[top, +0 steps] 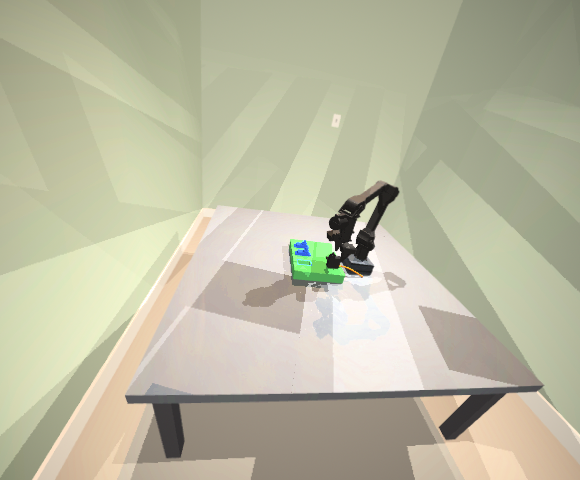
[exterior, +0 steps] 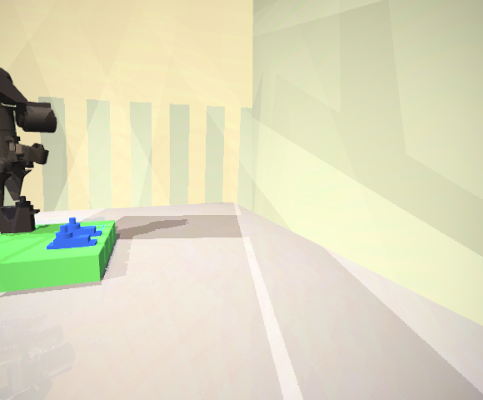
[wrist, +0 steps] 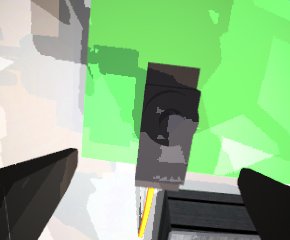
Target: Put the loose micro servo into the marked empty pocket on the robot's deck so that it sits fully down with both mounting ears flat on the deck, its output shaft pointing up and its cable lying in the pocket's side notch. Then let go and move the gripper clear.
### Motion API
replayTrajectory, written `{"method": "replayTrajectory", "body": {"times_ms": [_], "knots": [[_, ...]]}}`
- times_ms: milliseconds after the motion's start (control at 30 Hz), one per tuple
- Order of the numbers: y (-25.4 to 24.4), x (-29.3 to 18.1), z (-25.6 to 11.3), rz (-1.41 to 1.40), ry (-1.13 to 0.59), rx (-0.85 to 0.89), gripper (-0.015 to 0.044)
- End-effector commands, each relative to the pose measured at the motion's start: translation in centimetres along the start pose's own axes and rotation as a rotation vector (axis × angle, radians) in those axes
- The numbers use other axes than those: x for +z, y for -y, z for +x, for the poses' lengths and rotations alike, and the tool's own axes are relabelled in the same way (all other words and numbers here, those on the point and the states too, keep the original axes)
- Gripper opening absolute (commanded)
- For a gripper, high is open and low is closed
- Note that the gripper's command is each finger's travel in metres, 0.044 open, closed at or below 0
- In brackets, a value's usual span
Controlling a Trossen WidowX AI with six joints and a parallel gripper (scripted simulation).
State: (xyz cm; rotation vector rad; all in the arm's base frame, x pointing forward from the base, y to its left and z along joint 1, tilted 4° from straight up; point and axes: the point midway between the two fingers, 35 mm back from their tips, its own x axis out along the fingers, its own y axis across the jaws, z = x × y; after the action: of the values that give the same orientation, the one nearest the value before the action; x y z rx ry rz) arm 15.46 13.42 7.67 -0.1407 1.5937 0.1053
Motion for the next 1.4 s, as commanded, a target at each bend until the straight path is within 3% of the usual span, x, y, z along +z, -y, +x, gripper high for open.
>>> {"method": "replayTrajectory", "body": {"times_ms": [0, 233, 633, 833, 933, 1367], "knots": [[0.2, -0.1, 0.8, -0.004, -0.004, -0.009, 0.0440], [0.2, -0.1, 1.7, -0.004, -0.004, -0.009, 0.0440], [0.2, -0.1, 1.7, -0.004, -0.004, -0.009, 0.0125], [0.2, -0.1, 1.7, -0.004, -0.004, -0.009, 0.0085], [0.2, -0.1, 1.3, -0.004, -0.004, -0.009, 0.0006], [0.7, -1.0, -1.3, -0.004, -0.005, -0.010, 0.0000]]}}
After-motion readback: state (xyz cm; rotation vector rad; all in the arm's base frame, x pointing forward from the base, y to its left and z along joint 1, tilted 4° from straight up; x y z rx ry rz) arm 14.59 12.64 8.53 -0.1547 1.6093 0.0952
